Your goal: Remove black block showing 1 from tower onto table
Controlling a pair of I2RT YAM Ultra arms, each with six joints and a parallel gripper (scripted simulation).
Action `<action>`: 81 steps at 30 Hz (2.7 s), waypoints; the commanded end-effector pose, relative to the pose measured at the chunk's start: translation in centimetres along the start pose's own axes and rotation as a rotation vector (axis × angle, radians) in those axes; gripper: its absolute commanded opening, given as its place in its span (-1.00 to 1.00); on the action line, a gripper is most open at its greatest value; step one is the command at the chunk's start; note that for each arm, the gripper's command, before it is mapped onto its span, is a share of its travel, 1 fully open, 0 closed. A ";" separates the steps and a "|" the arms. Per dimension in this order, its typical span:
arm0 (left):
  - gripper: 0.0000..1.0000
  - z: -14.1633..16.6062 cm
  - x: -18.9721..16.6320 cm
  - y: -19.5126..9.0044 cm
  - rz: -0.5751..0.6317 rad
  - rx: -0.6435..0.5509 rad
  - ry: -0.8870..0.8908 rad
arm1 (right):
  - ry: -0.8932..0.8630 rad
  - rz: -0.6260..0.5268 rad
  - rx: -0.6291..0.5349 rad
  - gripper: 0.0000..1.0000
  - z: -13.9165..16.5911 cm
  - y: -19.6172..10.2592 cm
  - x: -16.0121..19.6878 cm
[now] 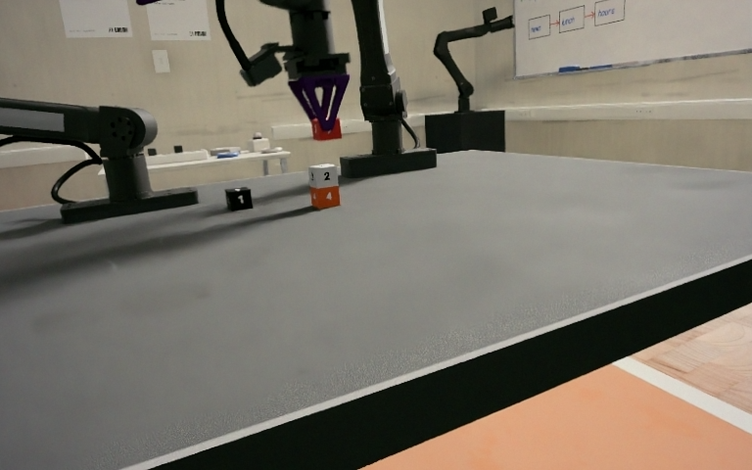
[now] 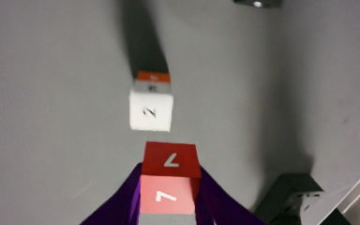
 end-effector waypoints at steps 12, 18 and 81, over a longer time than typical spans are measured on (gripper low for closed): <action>-0.47 -2.1 1.0 -0.6 -0.009 -0.017 -0.006 | 0.027 0.086 0.105 1.00 -0.4 -1.2 1.2; -0.47 -2.1 1.0 -0.6 -0.009 -0.018 -0.006 | 0.077 0.208 0.165 1.00 -0.8 -1.3 1.6; -0.47 -1.9 1.1 2.7 -0.008 -0.016 -0.004 | 0.174 0.460 0.239 1.00 -1.6 -0.8 1.6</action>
Point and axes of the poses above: on each arm, the point where the finger pads meet when closed, its own y axis out along the fingers, its own x axis across the jaws, z = x × y, the point moved 8 cm from there along -y, back along the fingers, and after that the axes turned 15 degrees about -y, right-handed, at the moved point
